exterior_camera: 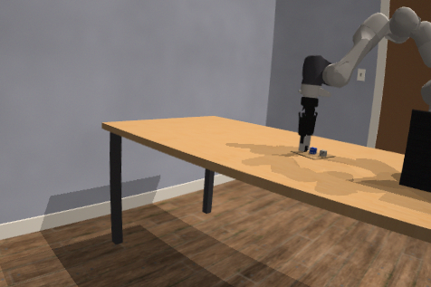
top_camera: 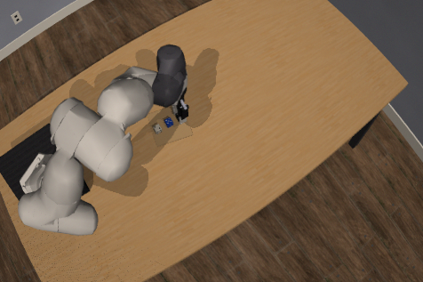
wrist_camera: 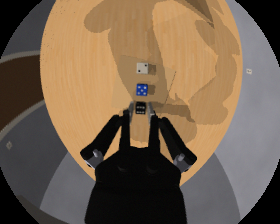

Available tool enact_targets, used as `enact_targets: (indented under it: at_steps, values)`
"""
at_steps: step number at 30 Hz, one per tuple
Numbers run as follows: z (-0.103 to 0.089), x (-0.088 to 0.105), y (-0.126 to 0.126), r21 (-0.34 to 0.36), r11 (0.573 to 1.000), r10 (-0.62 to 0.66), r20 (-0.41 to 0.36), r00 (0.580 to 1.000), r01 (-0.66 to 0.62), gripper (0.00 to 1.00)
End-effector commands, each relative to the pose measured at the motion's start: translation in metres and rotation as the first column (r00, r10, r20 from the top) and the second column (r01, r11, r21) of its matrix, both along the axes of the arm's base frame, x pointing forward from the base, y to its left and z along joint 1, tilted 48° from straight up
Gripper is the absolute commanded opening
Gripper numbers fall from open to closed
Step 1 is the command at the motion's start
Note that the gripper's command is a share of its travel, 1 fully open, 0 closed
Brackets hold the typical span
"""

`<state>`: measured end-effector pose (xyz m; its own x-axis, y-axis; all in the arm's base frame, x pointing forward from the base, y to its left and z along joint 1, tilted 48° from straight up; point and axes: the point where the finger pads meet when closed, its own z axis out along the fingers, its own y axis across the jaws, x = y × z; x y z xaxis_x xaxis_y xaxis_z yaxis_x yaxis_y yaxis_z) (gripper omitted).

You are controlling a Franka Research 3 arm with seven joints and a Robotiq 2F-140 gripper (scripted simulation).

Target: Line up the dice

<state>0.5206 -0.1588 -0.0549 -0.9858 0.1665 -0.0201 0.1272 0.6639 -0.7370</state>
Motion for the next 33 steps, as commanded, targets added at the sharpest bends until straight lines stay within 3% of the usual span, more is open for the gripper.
enact_targets:
  at_steps: [1, 14, 33]
  values:
    - [-0.001, 0.000, 0.000, 0.000, 1.000, 0.002, -0.001, 1.000, -0.002, 0.25]
    - [0.004, 0.001, 0.004, 0.000, 1.000, 0.002, -0.001, 1.000, -0.002, 0.25]
    - [0.056, 0.010, 0.061, 0.000, 1.000, 0.002, -0.001, 1.000, -0.002, 0.25]
